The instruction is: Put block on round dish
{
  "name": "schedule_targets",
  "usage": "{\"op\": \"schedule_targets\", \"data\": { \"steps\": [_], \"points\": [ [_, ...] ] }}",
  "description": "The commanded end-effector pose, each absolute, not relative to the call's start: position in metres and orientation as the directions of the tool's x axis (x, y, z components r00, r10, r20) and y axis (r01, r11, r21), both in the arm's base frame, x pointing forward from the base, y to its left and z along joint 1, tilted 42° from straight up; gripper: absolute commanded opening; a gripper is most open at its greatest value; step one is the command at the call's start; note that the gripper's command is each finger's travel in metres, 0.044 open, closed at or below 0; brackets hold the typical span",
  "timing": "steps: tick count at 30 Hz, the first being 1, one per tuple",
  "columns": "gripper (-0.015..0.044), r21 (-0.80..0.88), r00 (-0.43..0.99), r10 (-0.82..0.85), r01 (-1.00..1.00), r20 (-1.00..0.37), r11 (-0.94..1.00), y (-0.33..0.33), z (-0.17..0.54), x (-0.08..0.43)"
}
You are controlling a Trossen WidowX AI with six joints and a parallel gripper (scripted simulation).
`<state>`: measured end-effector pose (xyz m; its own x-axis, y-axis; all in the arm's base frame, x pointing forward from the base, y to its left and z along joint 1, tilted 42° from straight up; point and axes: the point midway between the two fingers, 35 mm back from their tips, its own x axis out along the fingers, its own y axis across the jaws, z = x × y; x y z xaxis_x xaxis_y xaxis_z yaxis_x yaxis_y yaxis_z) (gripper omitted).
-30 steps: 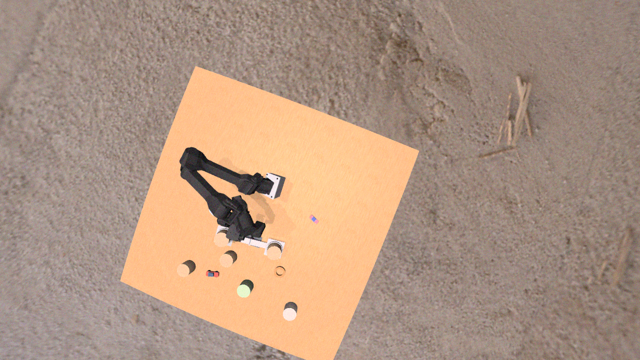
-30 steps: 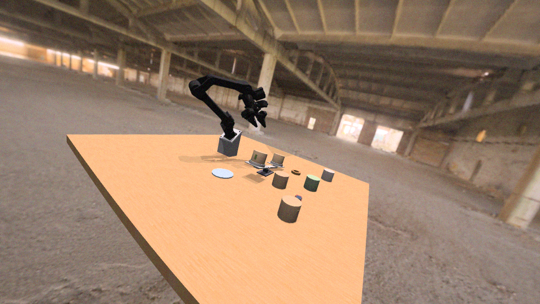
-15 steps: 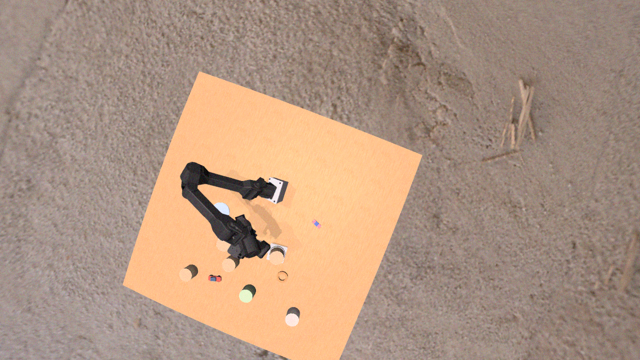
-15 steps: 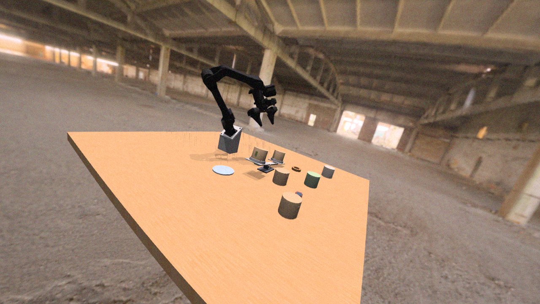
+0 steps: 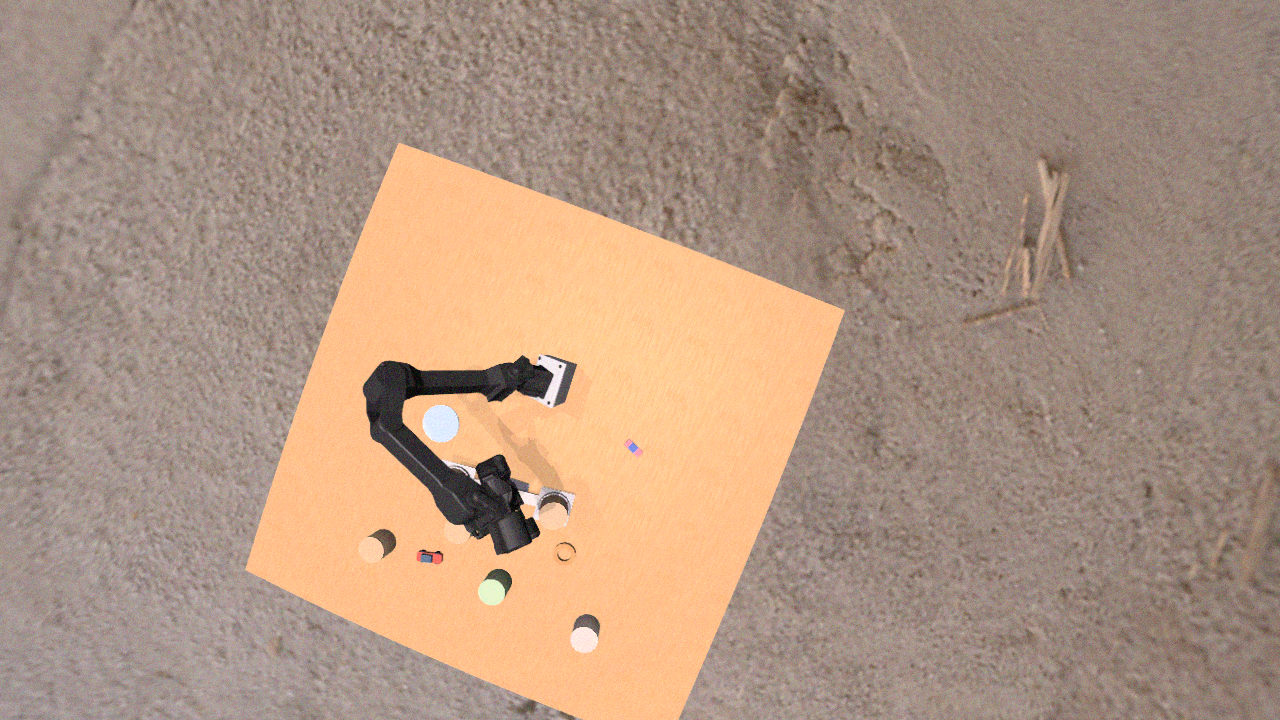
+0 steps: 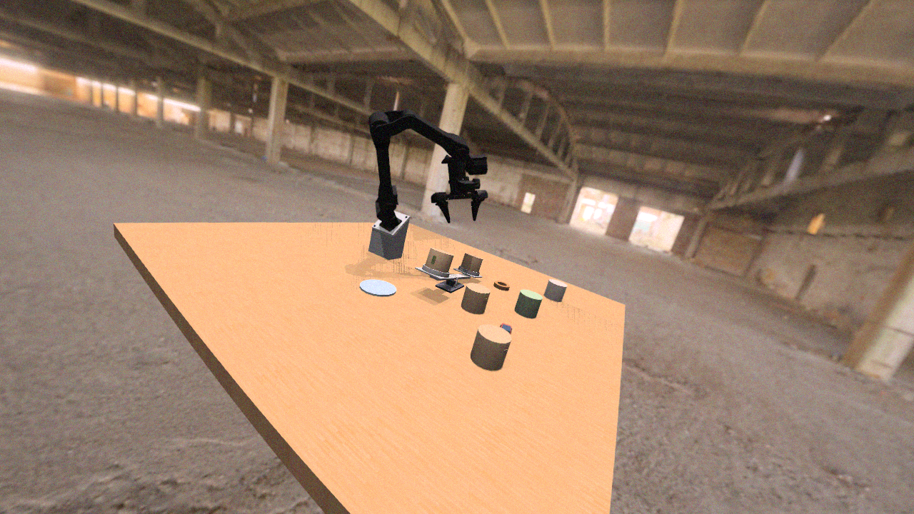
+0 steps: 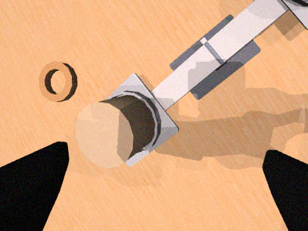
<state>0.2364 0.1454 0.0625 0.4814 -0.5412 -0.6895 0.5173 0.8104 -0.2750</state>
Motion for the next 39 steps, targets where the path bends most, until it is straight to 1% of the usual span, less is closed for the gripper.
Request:
{"op": "schedule_targets", "data": {
  "steps": [1,13,25,39],
  "points": [
    [0.044,-0.24,0.432,-0.566,0.605,-0.702,0.759,0.148,0.05,0.244],
    [0.044,-0.111,0.284,-0.618,0.847,-0.733,0.52,0.155,0.007,0.272],
    [0.044,0.01,0.131,-0.648,0.982,-0.75,0.187,0.155,-0.043,0.294],
    [0.044,0.016,0.122,-0.65,0.986,-0.75,0.166,0.145,-0.057,0.297]
  ]
}}
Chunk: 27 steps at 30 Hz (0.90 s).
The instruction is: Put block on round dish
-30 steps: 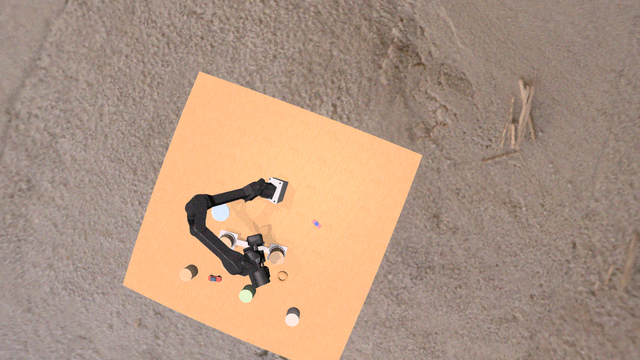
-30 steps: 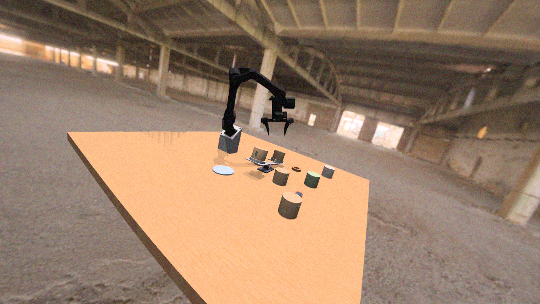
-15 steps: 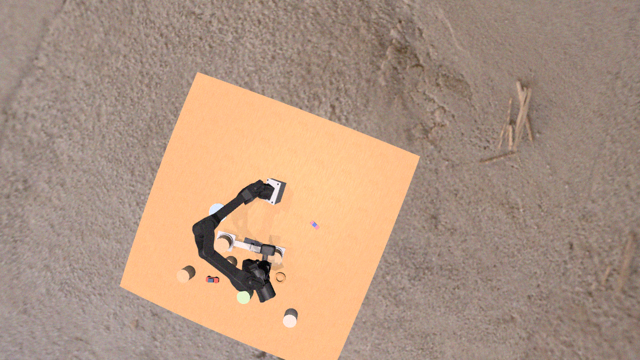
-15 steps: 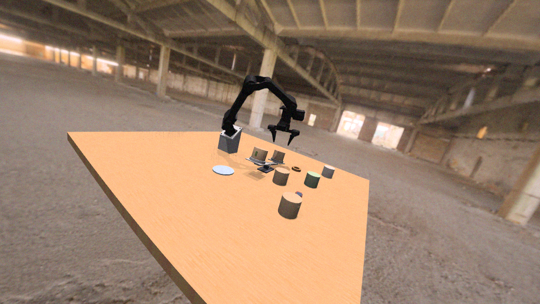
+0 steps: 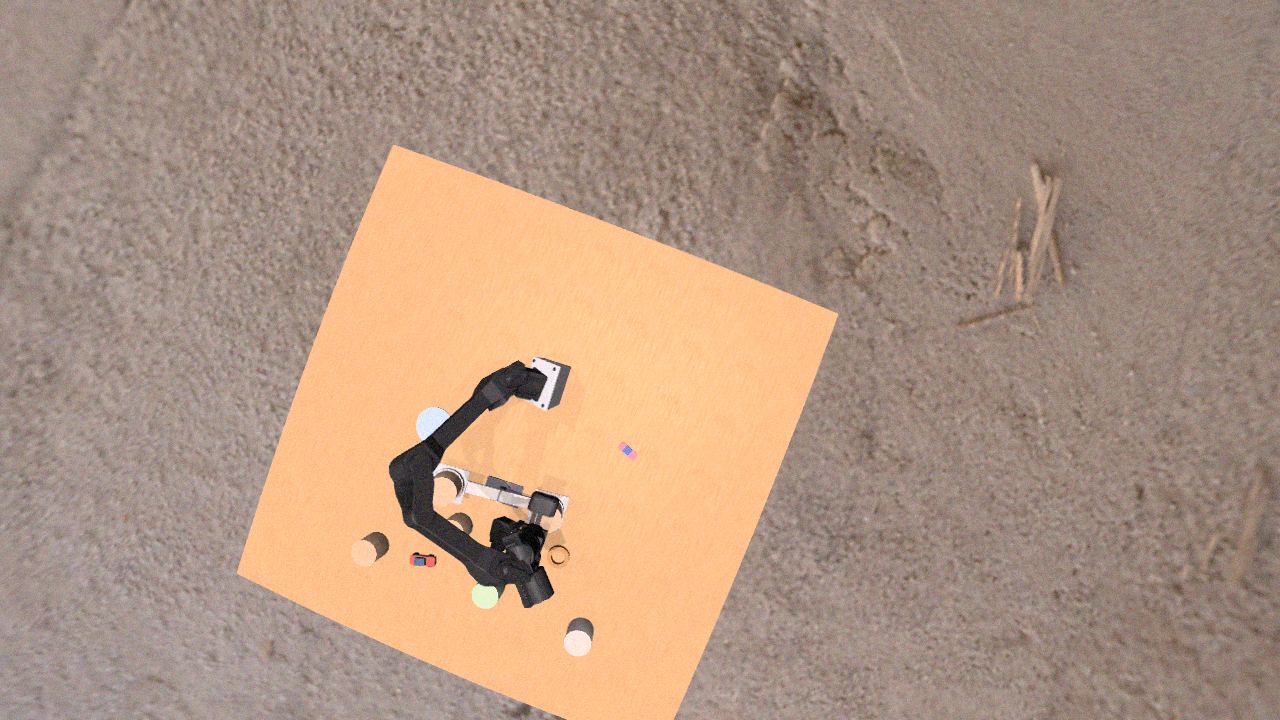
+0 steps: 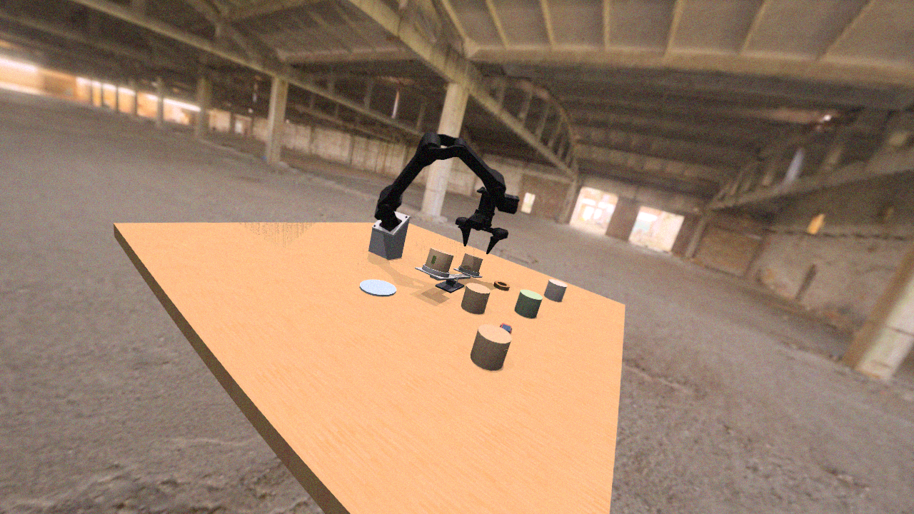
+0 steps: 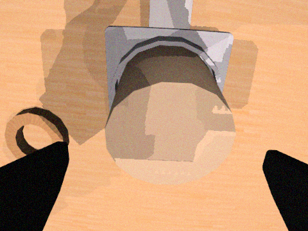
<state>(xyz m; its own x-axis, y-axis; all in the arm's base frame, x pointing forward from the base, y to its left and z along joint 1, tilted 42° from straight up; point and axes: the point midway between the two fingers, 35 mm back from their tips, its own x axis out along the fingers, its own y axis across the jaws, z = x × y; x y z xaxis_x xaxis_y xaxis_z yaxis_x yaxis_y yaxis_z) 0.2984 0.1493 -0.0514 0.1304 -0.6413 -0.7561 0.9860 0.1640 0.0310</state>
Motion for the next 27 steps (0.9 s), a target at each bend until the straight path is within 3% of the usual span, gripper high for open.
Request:
{"op": "schedule_targets", "data": {
  "steps": [1,27],
  "points": [
    [0.044,0.016,0.122,-0.65,0.986,-0.75,0.166,0.144,-0.057,0.297],
    [0.044,0.017,0.123,-0.65,0.986,-0.749,0.167,0.118,-0.088,0.303]
  ]
}}
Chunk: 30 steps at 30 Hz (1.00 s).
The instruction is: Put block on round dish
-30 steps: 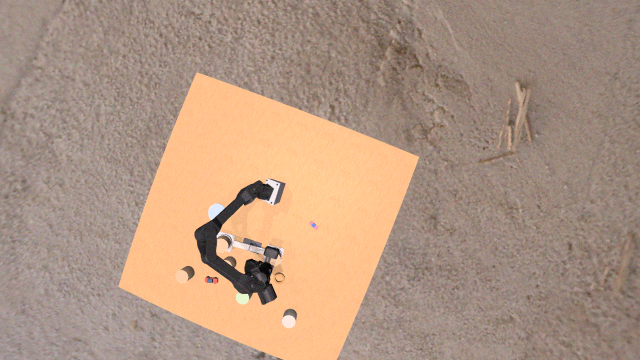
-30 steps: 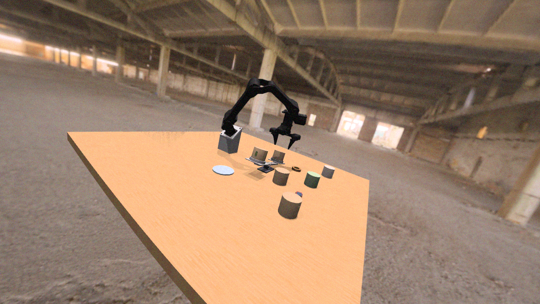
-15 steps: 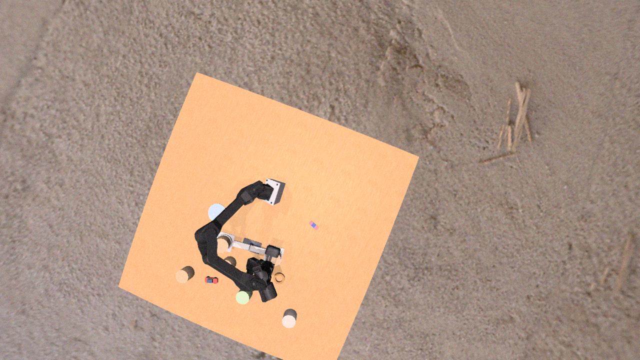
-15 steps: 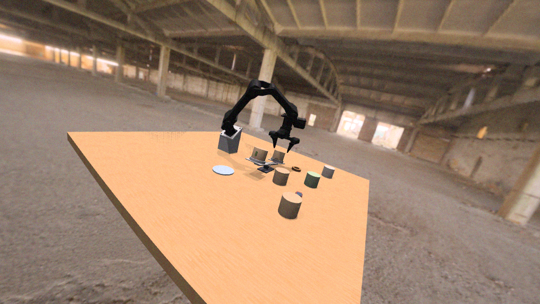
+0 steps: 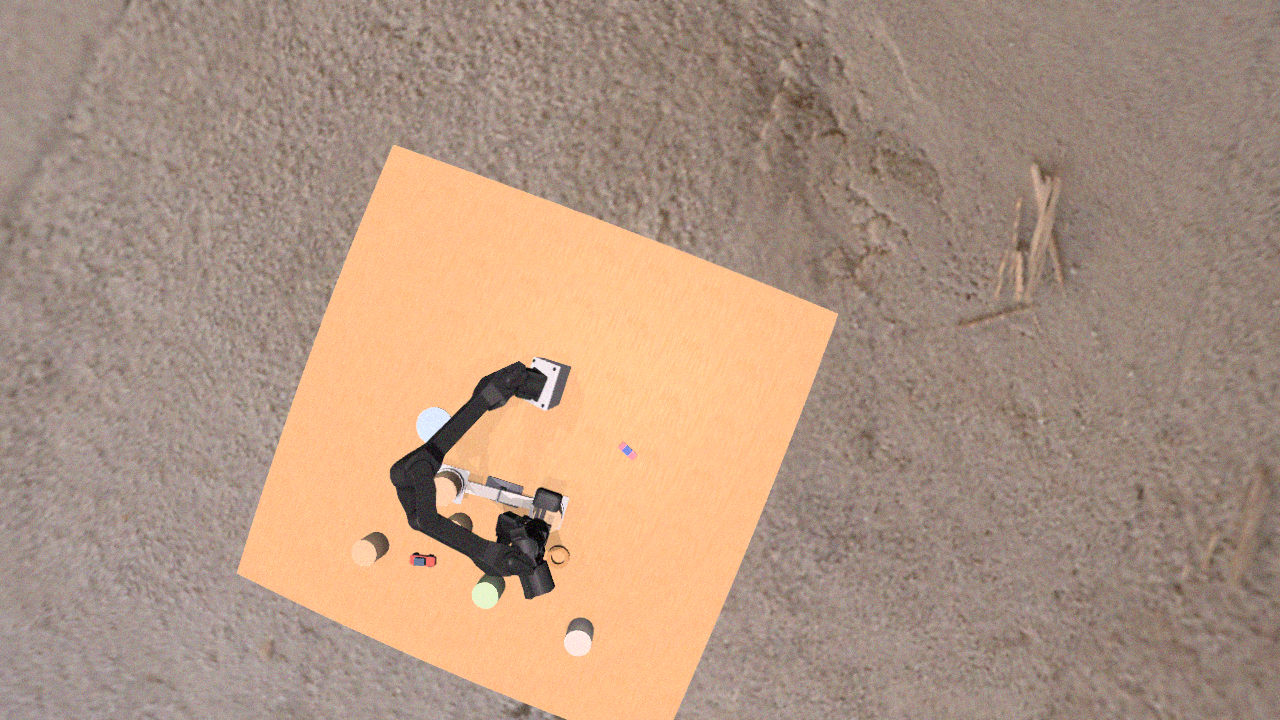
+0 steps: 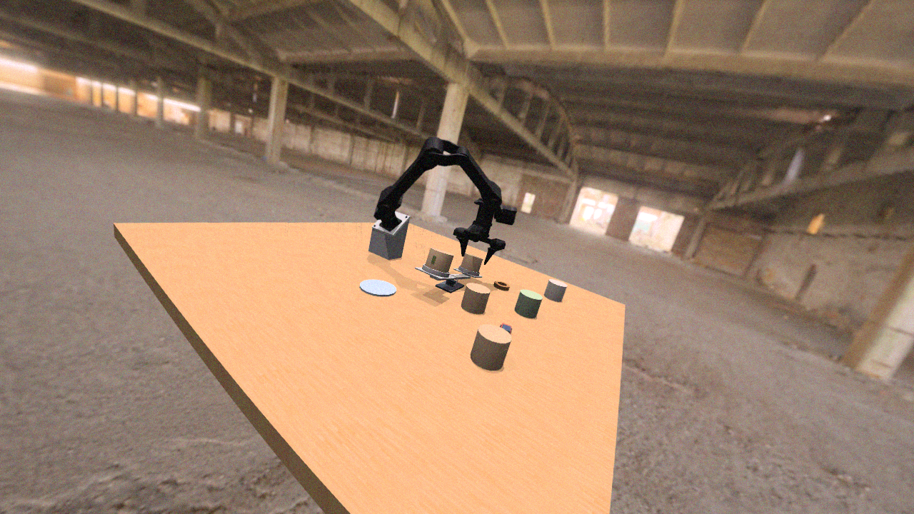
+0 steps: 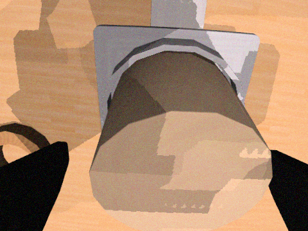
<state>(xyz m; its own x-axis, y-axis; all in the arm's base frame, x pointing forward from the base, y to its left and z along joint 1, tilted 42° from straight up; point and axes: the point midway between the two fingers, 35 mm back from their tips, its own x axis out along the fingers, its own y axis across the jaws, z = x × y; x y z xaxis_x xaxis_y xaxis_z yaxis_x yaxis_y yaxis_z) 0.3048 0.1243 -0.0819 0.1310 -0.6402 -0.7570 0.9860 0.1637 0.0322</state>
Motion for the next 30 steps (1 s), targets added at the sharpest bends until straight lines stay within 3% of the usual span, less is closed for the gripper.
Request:
{"op": "schedule_targets", "data": {
  "steps": [1,14,30],
  "points": [
    [0.044,0.017,0.123,-0.651,0.986,-0.749,0.167,0.117,-0.09,0.303],
    [0.044,0.017,0.123,-0.652,0.986,-0.748,0.166,0.104,-0.103,0.304],
    [0.0333,0.017,0.123,-0.652,0.986,-0.748,0.166,0.104,-0.103,0.304]
  ]
}}
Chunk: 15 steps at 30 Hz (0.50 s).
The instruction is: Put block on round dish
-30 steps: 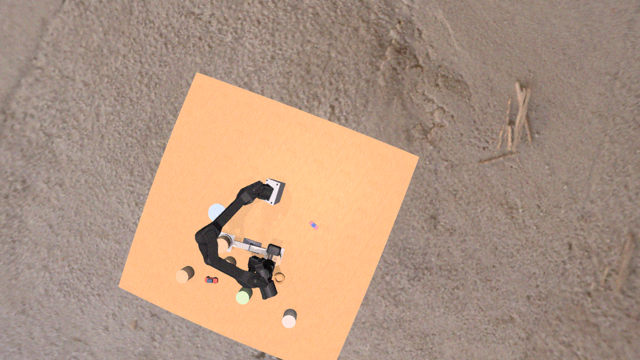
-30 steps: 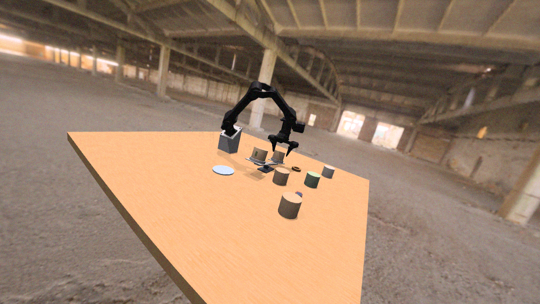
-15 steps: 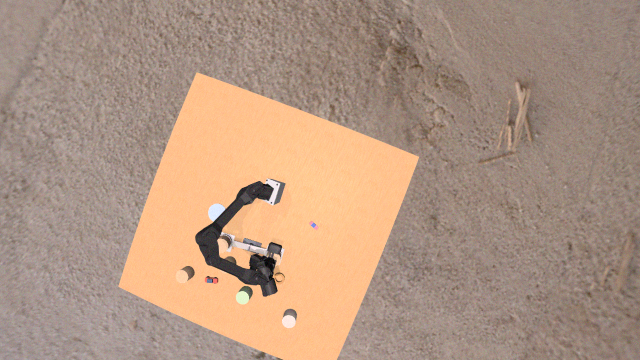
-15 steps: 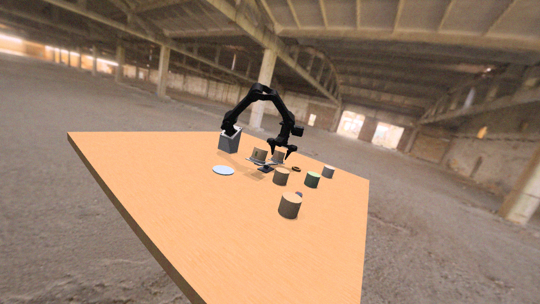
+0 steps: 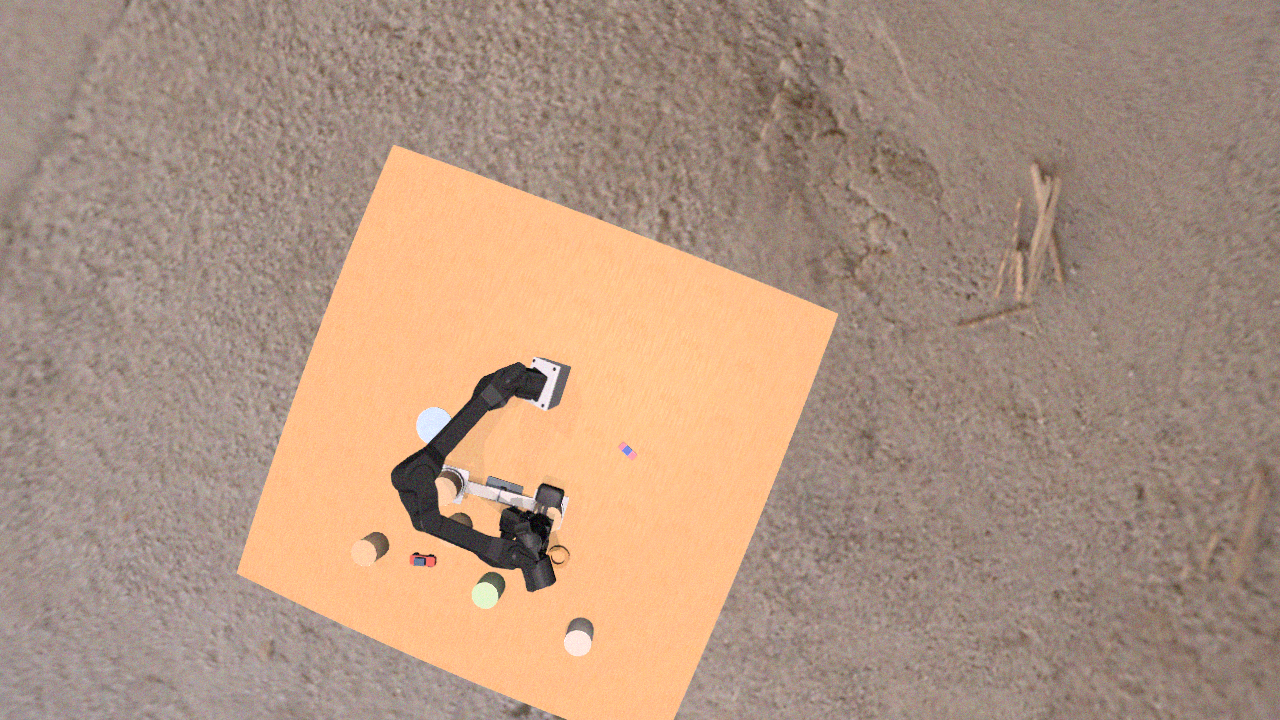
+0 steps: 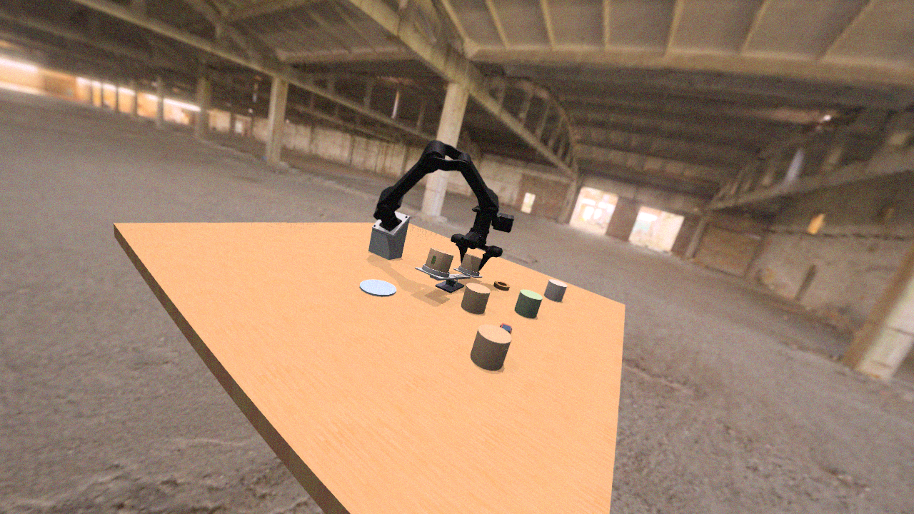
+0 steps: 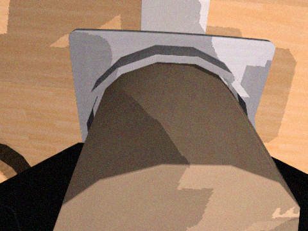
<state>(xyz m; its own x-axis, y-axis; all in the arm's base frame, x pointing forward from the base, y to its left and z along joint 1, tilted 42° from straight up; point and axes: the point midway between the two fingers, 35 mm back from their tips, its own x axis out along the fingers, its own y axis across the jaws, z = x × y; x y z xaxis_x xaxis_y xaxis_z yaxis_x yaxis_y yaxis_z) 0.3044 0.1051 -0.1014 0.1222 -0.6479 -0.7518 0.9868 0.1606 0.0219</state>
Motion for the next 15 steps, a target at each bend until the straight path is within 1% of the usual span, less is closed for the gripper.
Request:
{"op": "schedule_targets", "data": {
  "steps": [1,3,15],
  "points": [
    [0.0327,0.017,0.123,-0.652,0.986,-0.748,0.166,0.1039,-0.1026,0.3043],
    [0.0313,0.017,0.123,-0.652,0.986,-0.748,0.166,0.1039,-0.1026,0.3043],
    [0.0,0.017,0.123,-0.651,0.986,-0.749,0.167,0.1116,-0.0959,0.3049]
  ]
}}
